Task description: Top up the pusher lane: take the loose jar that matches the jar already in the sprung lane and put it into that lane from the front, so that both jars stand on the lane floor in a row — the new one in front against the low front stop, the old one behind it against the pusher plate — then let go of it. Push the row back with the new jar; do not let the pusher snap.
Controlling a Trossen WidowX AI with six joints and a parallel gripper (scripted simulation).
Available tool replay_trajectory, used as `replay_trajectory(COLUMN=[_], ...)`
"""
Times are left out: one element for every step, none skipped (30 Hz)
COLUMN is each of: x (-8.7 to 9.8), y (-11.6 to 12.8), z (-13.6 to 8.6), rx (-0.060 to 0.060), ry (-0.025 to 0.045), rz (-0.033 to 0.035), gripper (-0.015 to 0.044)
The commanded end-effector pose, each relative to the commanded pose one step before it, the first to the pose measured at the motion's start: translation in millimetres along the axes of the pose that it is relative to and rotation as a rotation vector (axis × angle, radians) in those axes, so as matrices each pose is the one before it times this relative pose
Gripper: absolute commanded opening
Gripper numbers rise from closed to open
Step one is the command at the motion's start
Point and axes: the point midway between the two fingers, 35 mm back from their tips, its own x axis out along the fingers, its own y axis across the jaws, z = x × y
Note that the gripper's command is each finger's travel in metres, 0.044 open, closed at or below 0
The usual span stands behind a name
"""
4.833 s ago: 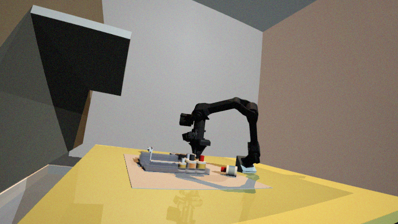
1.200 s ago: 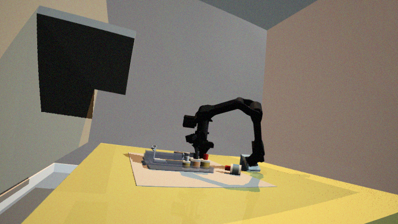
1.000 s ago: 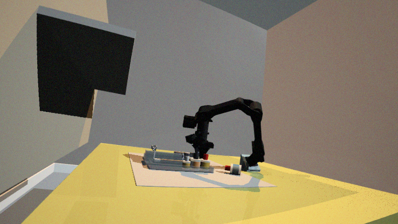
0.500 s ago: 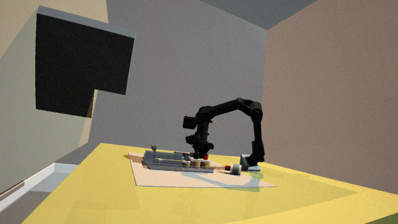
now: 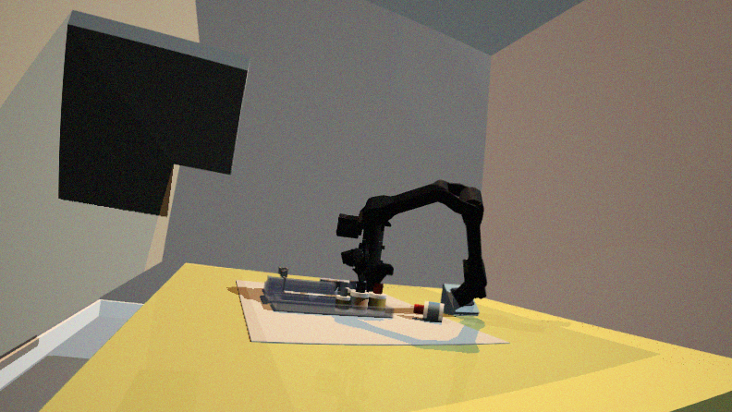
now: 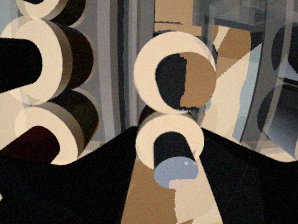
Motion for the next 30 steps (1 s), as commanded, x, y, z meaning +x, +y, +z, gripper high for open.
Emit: replay_trajectory(x=[0.19, 0.0, 0.0, 0.0, 0.0, 0.0, 0.0, 0.0, 0.0, 0.0, 0.0, 0.0, 0.0, 0.0, 0.0, 0.0, 0.0, 0.0, 0.0, 0.0, 0.0, 0.0, 0.0, 0.0, 0.0, 0.0, 0.0, 0.0, 0.0, 0.0], y=[1.36, 0.0, 0.0, 0.0, 0.0, 0.0, 0.0, 0.0, 0.0, 0.0, 0.0, 0.0, 0.0, 0.0, 0.0, 0.0, 0.0, 0.0, 0.0, 0.0, 0.0, 0.0, 0.0, 0.0, 0.0, 0.0, 0.0, 0.0, 0.0, 0.0], z=[1.31, -0.17, -0.17, -0.17, -0.17, -0.17, -0.17, -0.17, -0.17, -0.17, -0.17, -0.17, -0.17, -0.17, -0.17, -0.17, -0.17, -0.17, -0.17, -0.17, -0.17, -0.17, -0.17, -0.17, -0.17, -0.17, -0.17, -0.17, -0.17, -0.17], rx=[-0.0012, 0.0, 0.0, 0.0, 0.0, 0.0, 0.0, 0.0, 0.0, 0.0, 0.0, 0.0, 0.0, 0.0, 0.0, 0.0, 0.0, 0.0, 0.0, 0.0, 0.0, 0.0, 0.0, 0.0, 0.0, 0.0, 0.0, 0.0, 0.0, 0.0], ry=[-0.0092, 0.00001, 0.00001, 0.00001, 0.00001, 0.00001, 0.00001, 0.00001, 0.00001, 0.00001, 0.00001, 0.00001, 0.00001, 0.00001, 0.00001, 0.00001, 0.00001, 0.00001, 0.00001, 0.00001, 0.00001, 0.00001, 0.00001, 0.00001, 0.00001, 0.00001, 0.00001, 0.00001, 0.00001, 0.00001], rz=[0.00733, 0.0, 0.0, 0.0, 0.0, 0.0, 0.0, 0.0, 0.0, 0.0, 0.0, 0.0, 0.0, 0.0, 0.0, 0.0, 0.0, 0.0, 0.0, 0.0, 0.0, 0.0, 0.0, 0.0, 0.0, 0.0, 0.0, 0.0, 0.0, 0.0], gripper=[0.0, 0.0, 0.0, 0.0, 0.0, 0.0, 0.0, 0.0, 0.0, 0.0, 0.0, 0.0, 0.0, 0.0, 0.0, 0.0, 0.0, 0.0, 0.0, 0.0, 0.0, 0.0, 0.0, 0.0, 0.0, 0.0, 0.0, 0.0, 0.0, 0.0])
